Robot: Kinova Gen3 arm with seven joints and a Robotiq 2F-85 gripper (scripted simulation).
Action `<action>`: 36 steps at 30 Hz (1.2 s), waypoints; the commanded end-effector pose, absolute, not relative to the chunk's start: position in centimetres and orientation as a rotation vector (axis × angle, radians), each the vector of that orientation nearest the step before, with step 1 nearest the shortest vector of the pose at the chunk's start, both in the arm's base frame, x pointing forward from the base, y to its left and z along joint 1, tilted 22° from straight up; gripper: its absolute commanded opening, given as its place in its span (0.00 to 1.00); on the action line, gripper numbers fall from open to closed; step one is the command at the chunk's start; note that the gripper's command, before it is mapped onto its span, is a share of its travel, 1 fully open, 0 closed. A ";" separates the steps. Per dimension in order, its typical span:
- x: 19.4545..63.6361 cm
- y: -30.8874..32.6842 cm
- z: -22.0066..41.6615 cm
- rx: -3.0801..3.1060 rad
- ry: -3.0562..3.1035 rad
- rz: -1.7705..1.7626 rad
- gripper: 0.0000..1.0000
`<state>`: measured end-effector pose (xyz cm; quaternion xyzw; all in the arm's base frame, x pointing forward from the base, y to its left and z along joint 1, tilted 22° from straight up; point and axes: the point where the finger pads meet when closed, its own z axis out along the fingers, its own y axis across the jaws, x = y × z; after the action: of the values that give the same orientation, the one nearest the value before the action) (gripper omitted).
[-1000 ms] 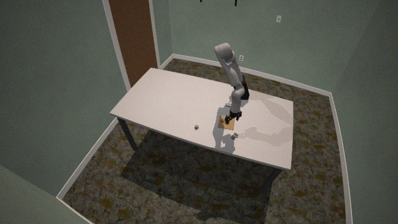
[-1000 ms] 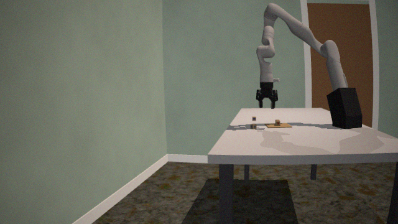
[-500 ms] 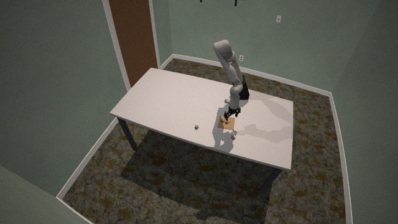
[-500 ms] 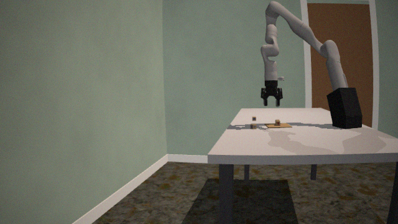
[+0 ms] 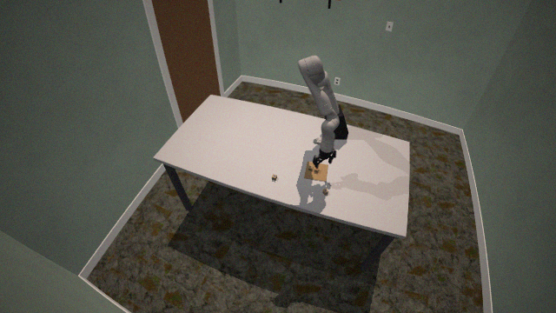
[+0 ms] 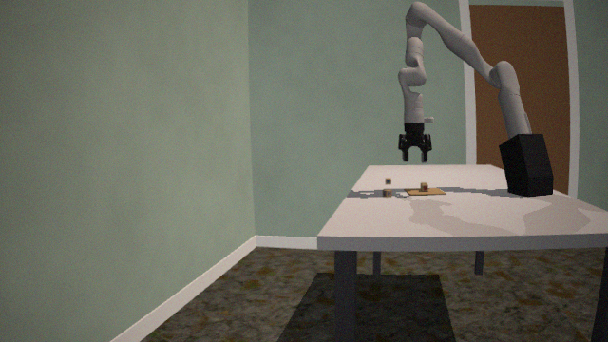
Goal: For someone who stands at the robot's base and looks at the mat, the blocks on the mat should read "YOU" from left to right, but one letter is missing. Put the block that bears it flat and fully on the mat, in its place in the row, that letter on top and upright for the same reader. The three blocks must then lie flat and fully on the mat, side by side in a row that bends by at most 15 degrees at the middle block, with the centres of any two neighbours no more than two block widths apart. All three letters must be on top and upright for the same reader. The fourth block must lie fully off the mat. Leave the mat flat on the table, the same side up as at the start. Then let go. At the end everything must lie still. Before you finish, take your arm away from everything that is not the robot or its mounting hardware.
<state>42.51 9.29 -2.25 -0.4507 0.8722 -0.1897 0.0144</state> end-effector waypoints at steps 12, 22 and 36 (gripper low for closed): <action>42.5 9.3 -2.2 -1.403 2.714 -0.590 1.00; 42.5 9.3 -2.2 -1.403 2.714 -0.590 1.00; 42.8 5.9 -1.0 -1.402 2.713 -0.592 1.00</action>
<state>42.63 7.21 -1.65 -0.4591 0.8679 -0.1893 0.0142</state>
